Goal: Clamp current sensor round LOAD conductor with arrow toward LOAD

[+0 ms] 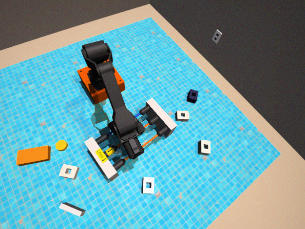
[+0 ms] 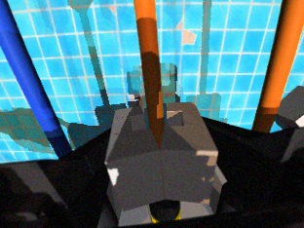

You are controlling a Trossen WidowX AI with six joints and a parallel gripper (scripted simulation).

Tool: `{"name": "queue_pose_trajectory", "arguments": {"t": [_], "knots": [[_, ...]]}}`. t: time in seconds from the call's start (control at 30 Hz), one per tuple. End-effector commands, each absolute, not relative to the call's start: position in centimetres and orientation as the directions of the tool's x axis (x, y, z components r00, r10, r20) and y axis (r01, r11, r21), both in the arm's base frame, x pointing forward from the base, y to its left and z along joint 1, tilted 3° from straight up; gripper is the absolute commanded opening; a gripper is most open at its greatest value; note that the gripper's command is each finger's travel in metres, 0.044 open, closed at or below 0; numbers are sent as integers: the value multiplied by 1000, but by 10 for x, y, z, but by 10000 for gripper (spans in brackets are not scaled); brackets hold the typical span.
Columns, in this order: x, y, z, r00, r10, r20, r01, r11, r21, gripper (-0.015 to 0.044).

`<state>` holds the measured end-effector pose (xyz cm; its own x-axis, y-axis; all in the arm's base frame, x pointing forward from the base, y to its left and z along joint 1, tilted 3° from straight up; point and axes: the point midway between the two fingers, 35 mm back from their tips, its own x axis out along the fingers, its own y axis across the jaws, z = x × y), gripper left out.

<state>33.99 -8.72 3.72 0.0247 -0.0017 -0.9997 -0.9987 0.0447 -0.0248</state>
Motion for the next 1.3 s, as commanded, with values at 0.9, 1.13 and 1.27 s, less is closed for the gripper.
{"name": "queue_pose_trajectory", "arguments": {"t": [0.9, 1.13, 1.27], "knots": [[340, -87, 38, 27, -2, -1000, -999, 45, -27, 0], [340, -87, 38, 27, -2, -1000, -999, 45, -27, 0], [340, -87, 38, 27, -2, -1000, -999, 45, -27, 0]]}}
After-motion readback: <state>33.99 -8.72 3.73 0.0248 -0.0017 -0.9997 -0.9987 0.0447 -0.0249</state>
